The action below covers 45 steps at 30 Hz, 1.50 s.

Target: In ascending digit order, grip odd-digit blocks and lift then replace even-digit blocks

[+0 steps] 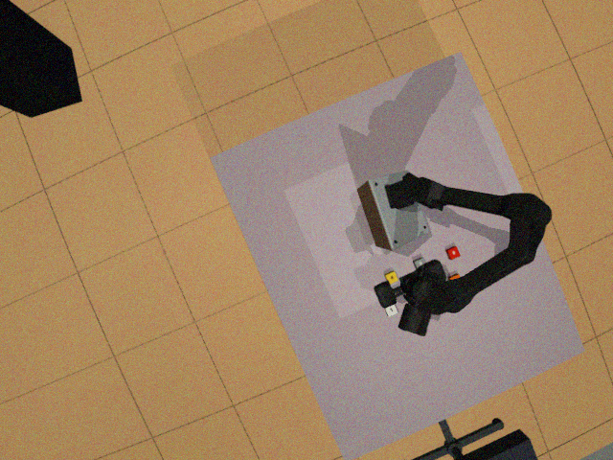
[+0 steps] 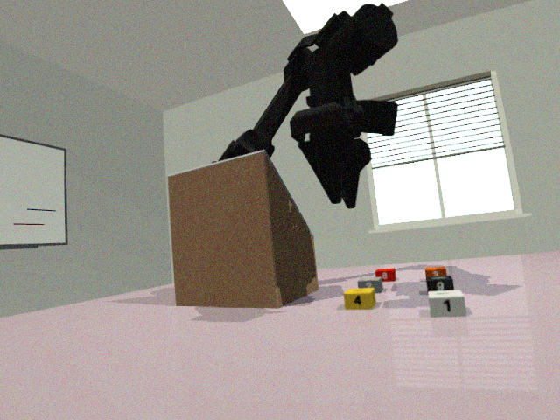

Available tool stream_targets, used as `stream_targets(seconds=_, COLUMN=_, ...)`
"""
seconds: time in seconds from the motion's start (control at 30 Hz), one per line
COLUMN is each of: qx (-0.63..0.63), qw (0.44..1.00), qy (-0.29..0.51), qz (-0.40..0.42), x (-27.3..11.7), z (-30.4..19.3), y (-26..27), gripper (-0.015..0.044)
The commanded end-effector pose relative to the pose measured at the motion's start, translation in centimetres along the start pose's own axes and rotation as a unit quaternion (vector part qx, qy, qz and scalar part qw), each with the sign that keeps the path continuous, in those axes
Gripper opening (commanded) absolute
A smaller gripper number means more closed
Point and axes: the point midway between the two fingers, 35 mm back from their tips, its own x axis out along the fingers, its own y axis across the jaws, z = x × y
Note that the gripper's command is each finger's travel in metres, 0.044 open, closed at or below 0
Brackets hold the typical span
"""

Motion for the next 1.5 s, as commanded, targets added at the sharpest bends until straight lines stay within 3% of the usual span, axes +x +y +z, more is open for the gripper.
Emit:
stream_targets(seconds=0.0, qx=-0.001, qw=1.000, qy=-0.001, qz=0.003, x=0.0, z=0.0, y=0.1, gripper=0.0400)
stream_targets(seconds=0.13, qx=-0.001, qw=1.000, qy=-0.001, qz=0.002, x=-0.1, z=0.2, y=0.9, gripper=0.0400)
stream_targets(seconds=0.37, qx=-0.001, qw=1.000, qy=-0.001, qz=0.005, x=-0.1, z=0.7, y=9.1, gripper=0.0400)
stream_targets(seconds=1.13, qx=-0.001, qw=1.000, qy=-0.001, qz=0.005, x=-0.1, z=0.7, y=9.5, gripper=0.0400)
stream_targets(seconds=1.47, qx=-0.001, qw=1.000, qy=-0.002, qz=0.008, x=-0.3, z=1.9, y=21.0, gripper=0.0400)
